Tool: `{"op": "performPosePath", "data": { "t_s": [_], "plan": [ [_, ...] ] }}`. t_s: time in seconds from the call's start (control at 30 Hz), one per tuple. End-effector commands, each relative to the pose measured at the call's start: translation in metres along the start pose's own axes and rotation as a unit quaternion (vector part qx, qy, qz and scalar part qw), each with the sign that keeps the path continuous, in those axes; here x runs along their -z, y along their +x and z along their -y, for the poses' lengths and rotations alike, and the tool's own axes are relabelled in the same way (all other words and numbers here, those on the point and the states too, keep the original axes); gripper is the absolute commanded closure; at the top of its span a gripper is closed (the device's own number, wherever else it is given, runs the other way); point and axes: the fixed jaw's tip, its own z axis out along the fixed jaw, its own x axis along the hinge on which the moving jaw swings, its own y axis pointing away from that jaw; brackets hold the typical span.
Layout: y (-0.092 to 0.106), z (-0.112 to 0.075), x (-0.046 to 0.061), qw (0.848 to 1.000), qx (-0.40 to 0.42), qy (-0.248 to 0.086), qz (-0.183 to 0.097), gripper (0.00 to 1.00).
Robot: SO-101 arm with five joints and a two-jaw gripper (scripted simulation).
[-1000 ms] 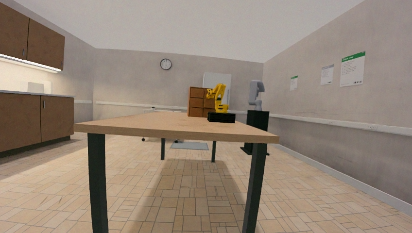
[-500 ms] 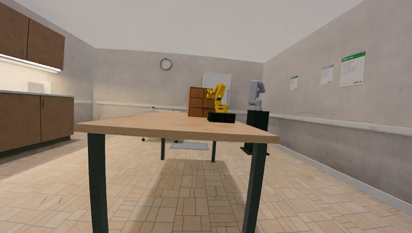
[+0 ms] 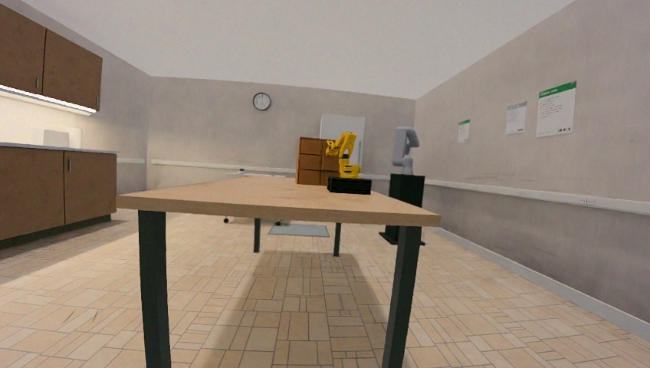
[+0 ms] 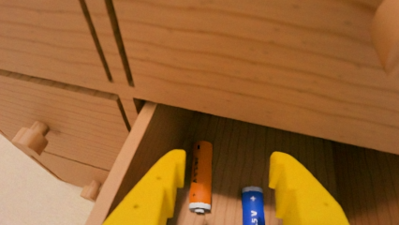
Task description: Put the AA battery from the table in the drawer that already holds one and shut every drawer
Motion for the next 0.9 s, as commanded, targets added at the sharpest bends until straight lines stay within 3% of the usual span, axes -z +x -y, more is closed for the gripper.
{"op": "performPosePath", "data": {
  "t_s": [0.0,0.37,0.87],
  "plan": [
    [0.007,0.0,-0.001,1.0,-0.003,-0.001,-0.011,0.8],
    [0.007,0.0,-0.001,1.0,-0.003,-0.001,-0.011,0.75],
    [-0.027,0.0,0.011,1.0,0.001,-0.001,-0.011,0.75]
  ]
}}
